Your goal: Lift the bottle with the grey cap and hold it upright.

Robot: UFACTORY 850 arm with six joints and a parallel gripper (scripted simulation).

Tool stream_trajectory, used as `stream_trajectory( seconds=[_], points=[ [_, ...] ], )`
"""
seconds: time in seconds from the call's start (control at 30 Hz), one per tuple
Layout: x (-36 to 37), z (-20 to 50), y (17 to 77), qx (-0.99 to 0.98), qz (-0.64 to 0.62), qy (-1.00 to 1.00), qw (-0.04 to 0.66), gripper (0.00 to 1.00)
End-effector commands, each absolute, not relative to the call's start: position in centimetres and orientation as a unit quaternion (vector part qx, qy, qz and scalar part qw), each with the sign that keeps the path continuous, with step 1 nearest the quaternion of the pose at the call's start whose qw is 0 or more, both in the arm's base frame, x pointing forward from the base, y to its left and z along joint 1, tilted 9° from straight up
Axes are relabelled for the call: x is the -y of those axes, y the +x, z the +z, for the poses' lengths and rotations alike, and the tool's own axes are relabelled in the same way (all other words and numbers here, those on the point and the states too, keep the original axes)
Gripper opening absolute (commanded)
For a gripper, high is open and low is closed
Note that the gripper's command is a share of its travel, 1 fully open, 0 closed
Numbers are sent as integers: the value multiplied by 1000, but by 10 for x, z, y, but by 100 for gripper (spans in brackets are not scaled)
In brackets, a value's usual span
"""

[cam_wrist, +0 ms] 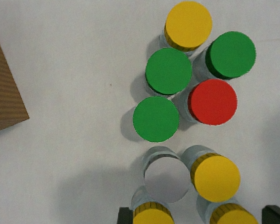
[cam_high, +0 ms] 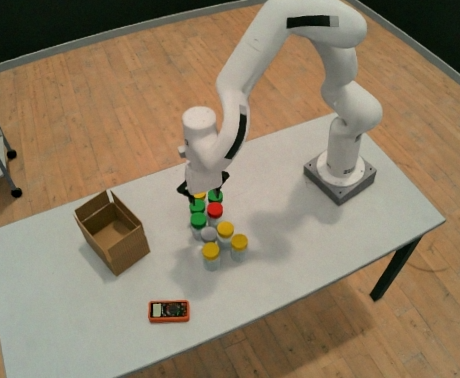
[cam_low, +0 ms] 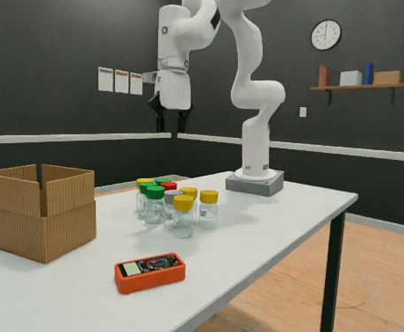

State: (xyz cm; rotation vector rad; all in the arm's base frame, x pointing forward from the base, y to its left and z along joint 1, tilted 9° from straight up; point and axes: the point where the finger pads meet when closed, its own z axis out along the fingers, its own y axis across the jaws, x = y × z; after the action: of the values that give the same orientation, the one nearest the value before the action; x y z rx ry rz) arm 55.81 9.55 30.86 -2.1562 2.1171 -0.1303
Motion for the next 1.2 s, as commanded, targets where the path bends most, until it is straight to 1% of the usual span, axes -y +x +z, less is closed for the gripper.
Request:
stream_trajectory(
  seconds=[0.0, 0.47, 0.83, 1.17],
  points=[
    [-93, 304, 561, -667, -43, -742, 60, 79],
    [-86, 293, 566, -597, -48, -799, 57, 79],
    [-84, 290, 567, -580, -49, -811, 56, 79],
    [-89, 172, 585, -580, -49, -811, 56, 79]
  ],
)
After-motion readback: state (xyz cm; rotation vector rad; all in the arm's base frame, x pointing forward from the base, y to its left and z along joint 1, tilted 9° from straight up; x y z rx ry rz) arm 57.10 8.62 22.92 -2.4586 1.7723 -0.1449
